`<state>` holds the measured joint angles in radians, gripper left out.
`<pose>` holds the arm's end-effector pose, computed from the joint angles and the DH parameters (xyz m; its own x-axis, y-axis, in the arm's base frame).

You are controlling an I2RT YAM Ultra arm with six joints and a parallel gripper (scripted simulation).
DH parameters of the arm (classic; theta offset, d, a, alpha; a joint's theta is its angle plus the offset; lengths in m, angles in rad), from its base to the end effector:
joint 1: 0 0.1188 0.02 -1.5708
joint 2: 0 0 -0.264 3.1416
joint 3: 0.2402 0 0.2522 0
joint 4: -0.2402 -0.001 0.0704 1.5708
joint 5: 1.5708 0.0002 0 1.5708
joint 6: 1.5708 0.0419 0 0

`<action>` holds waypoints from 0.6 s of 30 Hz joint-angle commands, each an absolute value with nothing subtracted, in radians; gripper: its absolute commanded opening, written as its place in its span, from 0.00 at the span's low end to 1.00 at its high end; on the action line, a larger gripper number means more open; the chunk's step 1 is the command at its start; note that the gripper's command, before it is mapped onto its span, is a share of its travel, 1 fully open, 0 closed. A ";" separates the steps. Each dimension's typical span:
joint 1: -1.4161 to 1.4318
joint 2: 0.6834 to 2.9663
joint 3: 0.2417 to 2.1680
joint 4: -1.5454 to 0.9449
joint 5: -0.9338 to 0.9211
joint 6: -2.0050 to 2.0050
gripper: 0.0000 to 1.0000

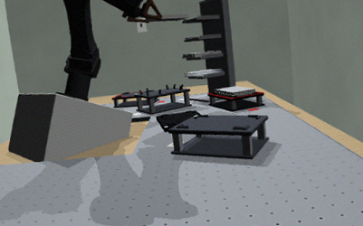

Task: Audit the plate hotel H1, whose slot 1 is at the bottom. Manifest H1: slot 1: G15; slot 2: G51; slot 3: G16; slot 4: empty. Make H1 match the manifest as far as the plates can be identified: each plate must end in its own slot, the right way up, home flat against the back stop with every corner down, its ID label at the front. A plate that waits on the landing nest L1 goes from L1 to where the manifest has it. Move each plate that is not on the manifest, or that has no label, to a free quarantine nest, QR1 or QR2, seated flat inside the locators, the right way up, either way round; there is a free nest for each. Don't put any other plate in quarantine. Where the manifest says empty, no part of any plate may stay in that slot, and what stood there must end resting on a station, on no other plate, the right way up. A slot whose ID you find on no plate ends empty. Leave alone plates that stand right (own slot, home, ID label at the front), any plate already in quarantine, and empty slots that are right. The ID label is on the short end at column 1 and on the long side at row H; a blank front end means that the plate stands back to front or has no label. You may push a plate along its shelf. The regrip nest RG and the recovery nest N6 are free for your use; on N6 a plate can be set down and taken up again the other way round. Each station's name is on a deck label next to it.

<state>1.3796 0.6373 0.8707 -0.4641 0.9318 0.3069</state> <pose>0.0558 0.1166 0.3689 -0.1735 0.0520 -0.9835 -0.4035 0.9072 0.1191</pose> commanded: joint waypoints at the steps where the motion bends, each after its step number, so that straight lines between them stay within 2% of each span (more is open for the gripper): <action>1: 1.403 0.627 0.874 -0.488 0.984 0.324 0.86; 18: 1.540 0.600 0.848 -0.556 1.115 0.401 0.86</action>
